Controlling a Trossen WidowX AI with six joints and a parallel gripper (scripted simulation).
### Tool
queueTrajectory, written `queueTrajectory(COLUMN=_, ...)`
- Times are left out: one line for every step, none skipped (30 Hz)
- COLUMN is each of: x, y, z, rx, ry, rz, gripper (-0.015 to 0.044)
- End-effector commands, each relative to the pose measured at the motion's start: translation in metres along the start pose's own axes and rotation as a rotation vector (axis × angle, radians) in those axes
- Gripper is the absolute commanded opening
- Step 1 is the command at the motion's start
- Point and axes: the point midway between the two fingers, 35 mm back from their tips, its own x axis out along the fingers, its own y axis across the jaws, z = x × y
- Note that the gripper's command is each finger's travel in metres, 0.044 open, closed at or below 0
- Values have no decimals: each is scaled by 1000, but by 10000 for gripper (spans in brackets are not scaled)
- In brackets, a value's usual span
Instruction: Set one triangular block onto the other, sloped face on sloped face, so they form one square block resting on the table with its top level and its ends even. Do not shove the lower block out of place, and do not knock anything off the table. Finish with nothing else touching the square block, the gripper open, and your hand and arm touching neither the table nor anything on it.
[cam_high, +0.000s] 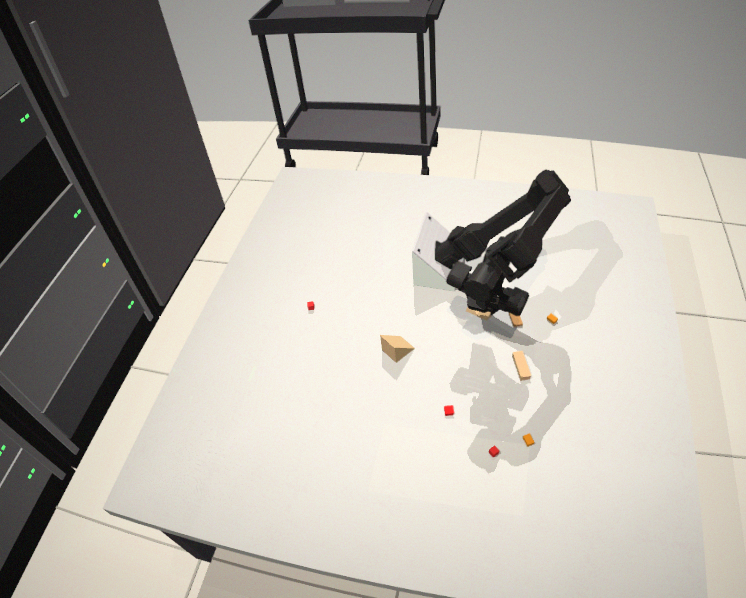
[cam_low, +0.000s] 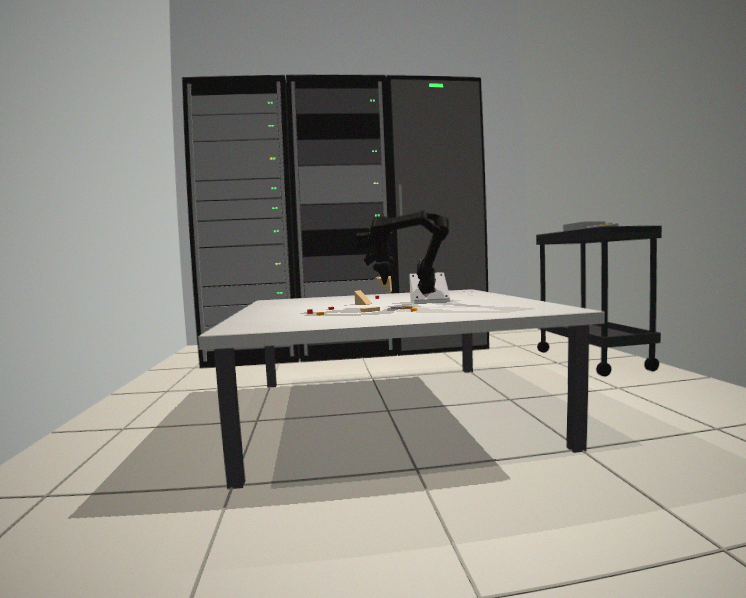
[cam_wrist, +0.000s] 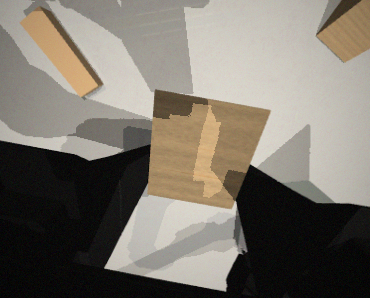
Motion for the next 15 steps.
queueTrajectory(x=-1, y=-1, z=1, rx=144, ry=2, rz=60, gripper=0)
queueTrajectory(x=-2, y=-1, z=1, rx=176, ry=1, rz=73, gripper=0)
queueTrajectory(x=-2, y=-1, z=2, rx=208, ry=1, rz=87, gripper=0)
queueTrajectory(x=-3, y=-1, z=2, rx=240, ry=0, rz=101, gripper=0)
queueTrajectory(x=-4, y=-1, z=3, rx=272, ry=0, rz=114, gripper=0)
queueTrajectory(x=-5, y=-1, z=3, rx=304, ry=0, rz=128, gripper=0)
queueTrajectory(x=-5, y=-1, z=4, rx=330, ry=0, rz=140, gripper=0)
queueTrajectory(x=-6, y=-1, z=4, rx=346, ry=0, rz=147, gripper=0)
queueTrajectory(x=-6, y=-1, z=4, rx=351, ry=0, rz=149, gripper=0)
queueTrajectory(x=-6, y=-1, z=4, rx=351, ry=0, rz=149, gripper=0)
queueTrajectory(x=-6, y=-1, z=4, rx=351, ry=0, rz=149, gripper=0)
queueTrajectory(x=-6, y=-1, z=4, rx=351, ry=0, rz=149, gripper=0)
queueTrajectory(x=-6, y=-1, z=4, rx=351, ry=0, rz=149, gripper=0)
queueTrajectory(x=-6, y=-1, z=4, rx=351, ry=0, rz=149, gripper=0)
queueTrajectory(x=-6, y=-1, z=4, rx=351, ry=0, rz=149, gripper=0)
